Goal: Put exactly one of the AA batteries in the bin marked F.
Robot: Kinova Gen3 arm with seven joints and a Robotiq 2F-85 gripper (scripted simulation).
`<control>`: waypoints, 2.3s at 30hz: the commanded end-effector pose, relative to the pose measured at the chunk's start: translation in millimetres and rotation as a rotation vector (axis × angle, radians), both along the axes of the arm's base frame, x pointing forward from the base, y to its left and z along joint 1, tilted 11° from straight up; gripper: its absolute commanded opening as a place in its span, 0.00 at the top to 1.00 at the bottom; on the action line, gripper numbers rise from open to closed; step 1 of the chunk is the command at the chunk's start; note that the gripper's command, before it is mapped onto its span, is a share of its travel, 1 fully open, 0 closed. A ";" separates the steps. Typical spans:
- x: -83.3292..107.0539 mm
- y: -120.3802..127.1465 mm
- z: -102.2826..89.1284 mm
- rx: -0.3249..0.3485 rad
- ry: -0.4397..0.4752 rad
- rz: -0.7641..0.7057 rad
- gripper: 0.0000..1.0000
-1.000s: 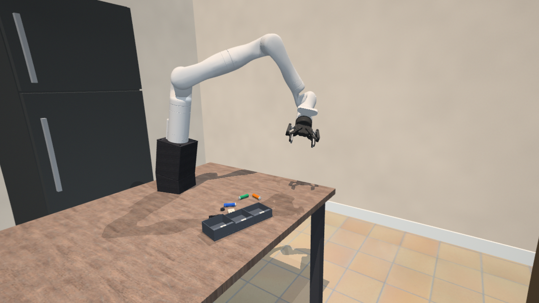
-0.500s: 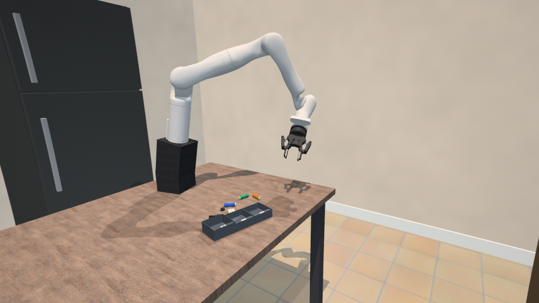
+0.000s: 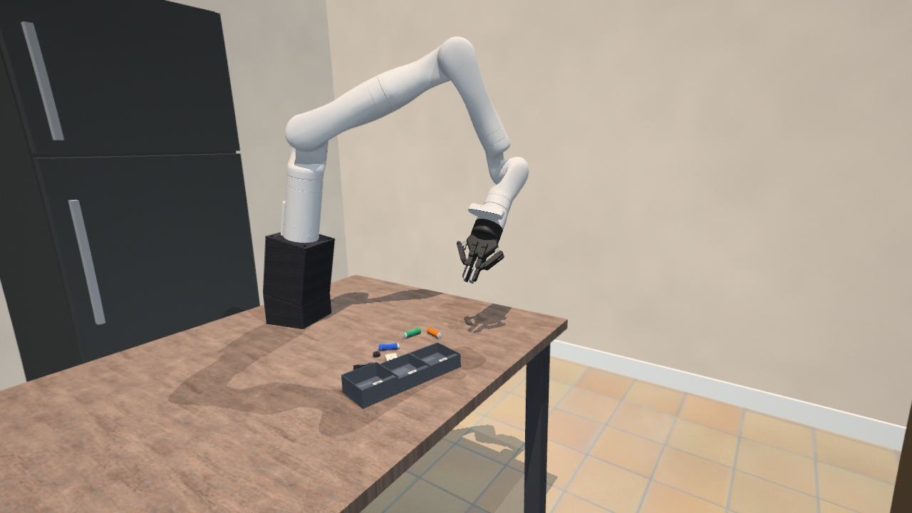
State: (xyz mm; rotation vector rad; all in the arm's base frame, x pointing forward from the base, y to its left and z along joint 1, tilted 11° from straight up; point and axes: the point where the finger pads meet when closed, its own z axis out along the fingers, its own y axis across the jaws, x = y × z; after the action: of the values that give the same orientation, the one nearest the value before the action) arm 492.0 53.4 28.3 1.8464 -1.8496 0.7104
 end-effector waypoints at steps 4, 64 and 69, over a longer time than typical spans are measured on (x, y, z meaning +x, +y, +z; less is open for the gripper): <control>-16.2 -18.8 -3.0 0.087 -0.021 -0.114 0.91; -138.3 -110.1 17.1 0.726 -0.671 -1.613 0.91; -138.3 -110.2 17.1 0.726 -0.671 -1.613 0.91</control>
State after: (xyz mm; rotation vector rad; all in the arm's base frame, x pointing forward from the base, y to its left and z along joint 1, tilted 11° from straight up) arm 353.3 -56.3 44.8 -0.2608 -3.3222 -0.0494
